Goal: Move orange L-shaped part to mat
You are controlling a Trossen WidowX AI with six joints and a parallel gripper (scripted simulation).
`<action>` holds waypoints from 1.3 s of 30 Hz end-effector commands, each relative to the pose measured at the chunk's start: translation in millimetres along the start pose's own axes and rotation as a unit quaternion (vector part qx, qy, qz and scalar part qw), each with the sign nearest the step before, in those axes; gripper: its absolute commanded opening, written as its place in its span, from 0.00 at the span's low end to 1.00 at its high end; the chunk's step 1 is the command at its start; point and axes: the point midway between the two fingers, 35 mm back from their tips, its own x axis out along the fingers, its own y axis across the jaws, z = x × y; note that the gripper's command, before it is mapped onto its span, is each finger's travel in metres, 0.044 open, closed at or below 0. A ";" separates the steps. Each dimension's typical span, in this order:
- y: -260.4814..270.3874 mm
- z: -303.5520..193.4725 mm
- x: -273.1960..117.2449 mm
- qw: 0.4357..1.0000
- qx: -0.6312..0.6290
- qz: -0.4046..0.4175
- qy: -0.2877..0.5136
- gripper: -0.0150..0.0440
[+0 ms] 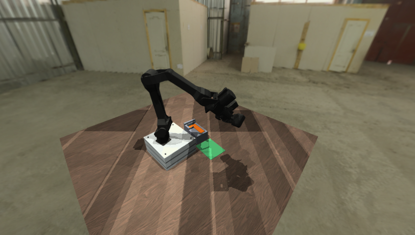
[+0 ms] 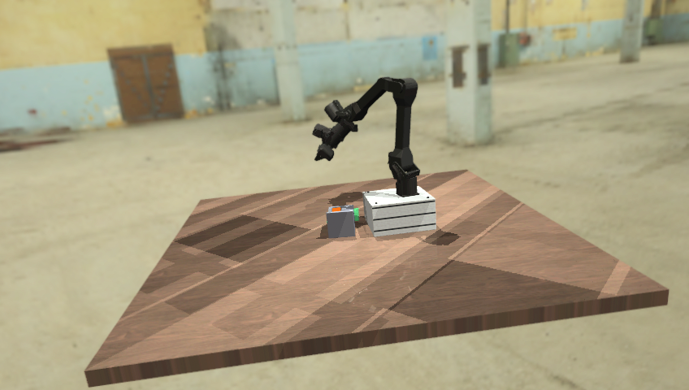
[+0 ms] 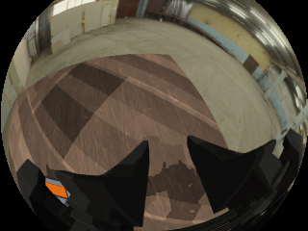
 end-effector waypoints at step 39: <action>344.7 -100.5 -60.3 0.911 -0.009 0.171 0.376 0.56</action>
